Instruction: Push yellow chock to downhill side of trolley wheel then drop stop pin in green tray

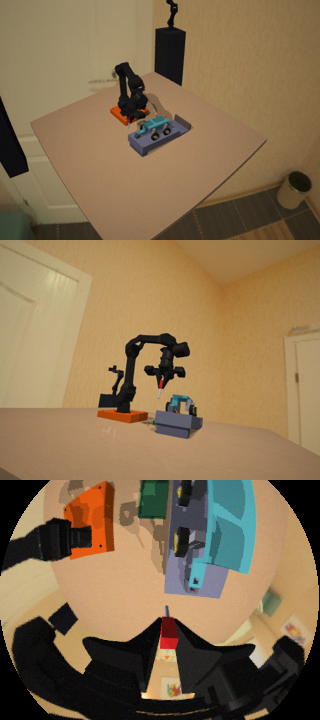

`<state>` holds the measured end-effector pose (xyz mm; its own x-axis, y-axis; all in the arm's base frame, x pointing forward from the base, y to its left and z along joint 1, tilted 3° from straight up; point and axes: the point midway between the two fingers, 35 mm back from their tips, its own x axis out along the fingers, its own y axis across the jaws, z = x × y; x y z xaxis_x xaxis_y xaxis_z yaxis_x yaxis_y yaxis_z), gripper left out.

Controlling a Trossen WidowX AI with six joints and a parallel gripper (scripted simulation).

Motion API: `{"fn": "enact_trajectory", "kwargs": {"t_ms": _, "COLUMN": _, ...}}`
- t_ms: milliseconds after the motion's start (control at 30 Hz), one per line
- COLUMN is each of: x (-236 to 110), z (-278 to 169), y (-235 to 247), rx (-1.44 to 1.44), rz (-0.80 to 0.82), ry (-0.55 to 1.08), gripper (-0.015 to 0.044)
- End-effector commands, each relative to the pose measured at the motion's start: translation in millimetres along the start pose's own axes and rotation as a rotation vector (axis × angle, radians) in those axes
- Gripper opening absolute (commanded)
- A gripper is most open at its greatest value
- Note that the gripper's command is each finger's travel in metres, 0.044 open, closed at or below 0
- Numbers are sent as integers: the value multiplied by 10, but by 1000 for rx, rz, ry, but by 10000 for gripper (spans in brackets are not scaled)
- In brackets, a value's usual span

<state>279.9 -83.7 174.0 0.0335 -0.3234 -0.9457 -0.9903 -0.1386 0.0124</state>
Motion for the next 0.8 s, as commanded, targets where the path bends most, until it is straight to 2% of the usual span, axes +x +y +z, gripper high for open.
{"fn": "enact_trajectory", "kwargs": {"t_ms": 0, "x": 22, "z": 6, "y": 136, "rx": -8, "rz": 6, "ry": 0, "gripper": 0}}
{"fn": "enact_trajectory", "kwargs": {"t_ms": 367, "x": 37, "z": 34, "y": 328, "rx": -8, "rz": 7, "ry": -1, "gripper": 0}}
{"fn": "enact_trajectory", "kwargs": {"t_ms": 767, "x": -46, "z": 471, "y": 283, "rx": -8, "rz": 7, "ry": -5, "gripper": 0}}
